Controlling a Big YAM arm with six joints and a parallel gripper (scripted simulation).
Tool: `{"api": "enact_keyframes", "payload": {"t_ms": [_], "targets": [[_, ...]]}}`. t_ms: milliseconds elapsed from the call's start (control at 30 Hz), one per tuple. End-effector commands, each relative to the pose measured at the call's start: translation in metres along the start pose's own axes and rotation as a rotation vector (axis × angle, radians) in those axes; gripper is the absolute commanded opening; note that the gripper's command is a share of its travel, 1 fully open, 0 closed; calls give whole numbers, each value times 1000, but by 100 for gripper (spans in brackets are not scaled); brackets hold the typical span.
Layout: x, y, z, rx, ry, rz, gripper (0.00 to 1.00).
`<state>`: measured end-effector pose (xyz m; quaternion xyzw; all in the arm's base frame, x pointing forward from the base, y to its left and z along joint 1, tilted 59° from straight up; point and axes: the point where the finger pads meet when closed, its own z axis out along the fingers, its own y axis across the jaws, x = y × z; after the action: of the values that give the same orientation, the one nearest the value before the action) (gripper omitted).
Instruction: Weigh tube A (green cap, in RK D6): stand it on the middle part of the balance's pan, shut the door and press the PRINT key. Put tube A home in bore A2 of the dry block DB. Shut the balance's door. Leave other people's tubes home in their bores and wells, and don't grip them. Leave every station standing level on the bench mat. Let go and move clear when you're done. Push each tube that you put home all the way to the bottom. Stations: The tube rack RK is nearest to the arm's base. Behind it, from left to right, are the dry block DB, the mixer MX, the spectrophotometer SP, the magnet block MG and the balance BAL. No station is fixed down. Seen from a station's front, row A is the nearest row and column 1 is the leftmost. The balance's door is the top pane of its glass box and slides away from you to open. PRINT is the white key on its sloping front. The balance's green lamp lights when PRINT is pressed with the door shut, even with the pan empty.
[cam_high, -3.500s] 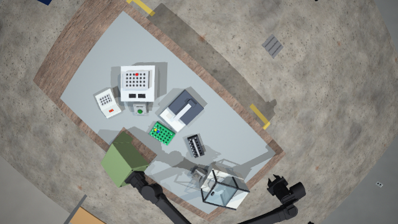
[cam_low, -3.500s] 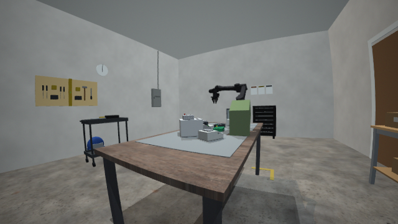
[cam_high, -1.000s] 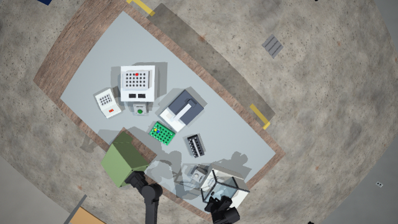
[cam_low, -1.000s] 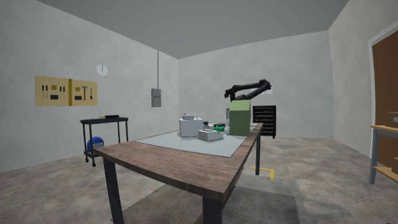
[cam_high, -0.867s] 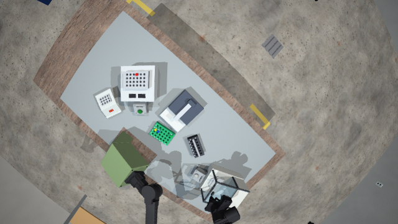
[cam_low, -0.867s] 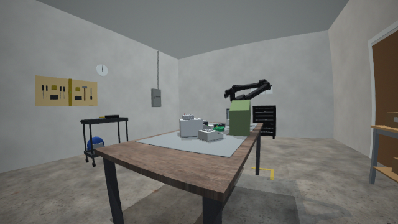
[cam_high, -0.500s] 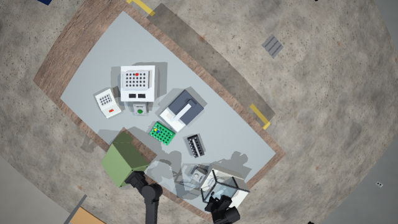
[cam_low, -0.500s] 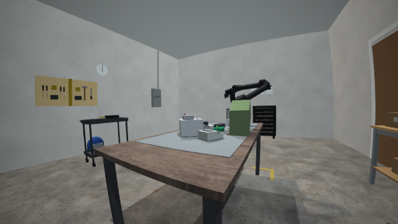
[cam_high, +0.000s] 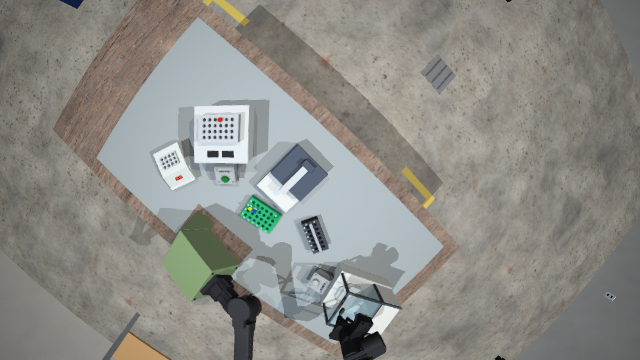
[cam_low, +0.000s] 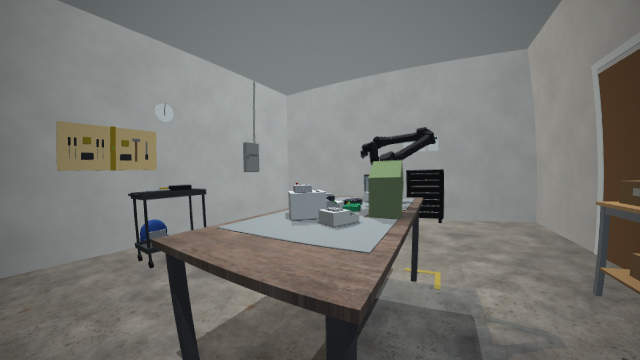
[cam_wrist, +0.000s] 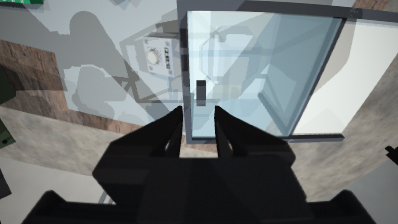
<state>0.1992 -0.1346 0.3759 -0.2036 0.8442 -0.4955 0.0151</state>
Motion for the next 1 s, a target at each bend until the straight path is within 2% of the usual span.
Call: {"api": "enact_keyframes", "payload": {"t_ms": [0,367,400,967], "targets": [[2,-6,-3,4,-6,12,30],[2,-6,-3,4,-6,12,30],[4,-1,3,1,1,11,30],[5,-2,27,5,0,11,30]]}}
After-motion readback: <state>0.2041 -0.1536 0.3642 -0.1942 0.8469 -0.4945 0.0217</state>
